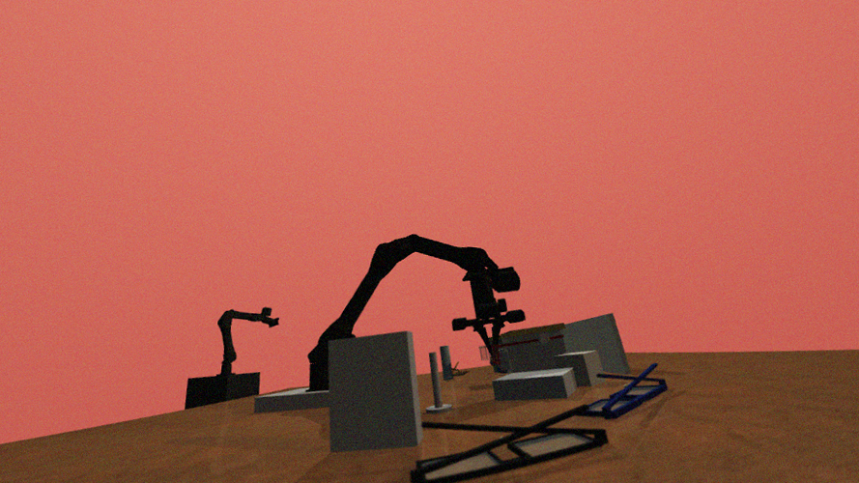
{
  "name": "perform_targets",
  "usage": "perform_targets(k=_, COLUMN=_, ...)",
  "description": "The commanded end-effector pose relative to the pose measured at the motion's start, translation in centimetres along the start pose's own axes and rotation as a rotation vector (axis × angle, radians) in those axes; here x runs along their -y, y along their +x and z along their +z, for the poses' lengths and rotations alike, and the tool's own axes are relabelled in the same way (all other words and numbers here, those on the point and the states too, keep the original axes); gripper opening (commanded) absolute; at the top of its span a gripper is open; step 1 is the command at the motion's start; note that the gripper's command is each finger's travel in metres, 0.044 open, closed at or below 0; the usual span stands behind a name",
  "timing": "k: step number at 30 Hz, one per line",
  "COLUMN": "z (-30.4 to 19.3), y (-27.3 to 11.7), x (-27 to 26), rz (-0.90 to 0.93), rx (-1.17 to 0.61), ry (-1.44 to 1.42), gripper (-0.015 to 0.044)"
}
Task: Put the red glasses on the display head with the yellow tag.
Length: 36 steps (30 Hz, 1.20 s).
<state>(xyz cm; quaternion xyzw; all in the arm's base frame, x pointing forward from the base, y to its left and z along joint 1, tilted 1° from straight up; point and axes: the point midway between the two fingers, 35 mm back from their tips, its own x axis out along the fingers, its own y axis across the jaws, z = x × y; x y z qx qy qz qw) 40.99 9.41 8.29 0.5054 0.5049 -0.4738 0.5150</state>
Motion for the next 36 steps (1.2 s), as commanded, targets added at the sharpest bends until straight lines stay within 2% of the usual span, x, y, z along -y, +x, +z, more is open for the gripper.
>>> perform_targets(k=1, z=0.0, y=0.0, x=0.0, rz=0.000, rx=0.000, ry=0.000, gripper=0.0105)
perform_targets(k=9, z=0.0, y=0.0, x=0.0, rz=0.000, rx=0.000, ry=0.000, gripper=0.0107)
perform_targets(k=15, z=0.2, y=-3.2, x=0.1, rz=0.001, rx=-0.007, ry=-0.002, gripper=0.0107)
perform_targets(k=21, z=0.2, y=-3.4, x=0.3, rz=0.001, rx=-0.007, ry=-0.002, gripper=0.0107)
perform_targets(k=36, z=0.2, y=-5.1, x=5.8, rz=-0.003, rx=-0.007, ry=-0.002, gripper=0.0107)
